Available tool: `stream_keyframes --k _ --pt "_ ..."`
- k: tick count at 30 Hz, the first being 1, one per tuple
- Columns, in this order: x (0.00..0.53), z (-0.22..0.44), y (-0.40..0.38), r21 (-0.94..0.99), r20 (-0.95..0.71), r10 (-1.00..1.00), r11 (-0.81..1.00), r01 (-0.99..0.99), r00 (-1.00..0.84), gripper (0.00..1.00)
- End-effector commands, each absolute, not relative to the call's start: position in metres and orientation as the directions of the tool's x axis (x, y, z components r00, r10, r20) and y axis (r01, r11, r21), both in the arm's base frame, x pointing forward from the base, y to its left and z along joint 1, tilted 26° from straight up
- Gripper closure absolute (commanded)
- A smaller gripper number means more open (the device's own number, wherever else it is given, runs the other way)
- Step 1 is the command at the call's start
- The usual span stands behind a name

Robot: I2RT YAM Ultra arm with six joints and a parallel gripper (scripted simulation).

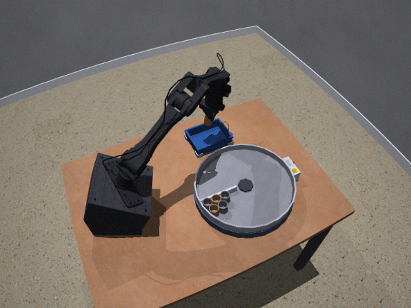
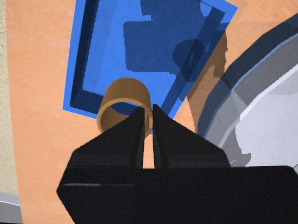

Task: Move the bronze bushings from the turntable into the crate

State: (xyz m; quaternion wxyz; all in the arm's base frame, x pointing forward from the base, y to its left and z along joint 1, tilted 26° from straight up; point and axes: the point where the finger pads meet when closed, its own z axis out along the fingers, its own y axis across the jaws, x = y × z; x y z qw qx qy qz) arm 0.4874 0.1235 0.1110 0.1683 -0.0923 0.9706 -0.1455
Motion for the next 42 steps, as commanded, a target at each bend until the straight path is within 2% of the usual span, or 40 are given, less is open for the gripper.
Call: stream_keyframes --k 1,26,31,37,42 --pt "0.494 0.139 0.134 -0.298 -0.371 -0.240 0.946 -0.130 -0.897 1.00" --pt "0.495 0.136 0.131 -0.297 -0.370 -0.236 0.946 -0.127 -0.898 1.00" --pt "0.495 0.089 0.117 -0.309 -0.299 -0.233 0.941 -0.137 -0.925 1.00" --pt "0.503 0.058 0.117 -0.308 -0.299 -0.250 0.939 -0.155 -0.921 1.00" --pt "0.518 0.083 0.119 -0.293 -0.374 -0.240 0.947 -0.131 -0.896 1.00"
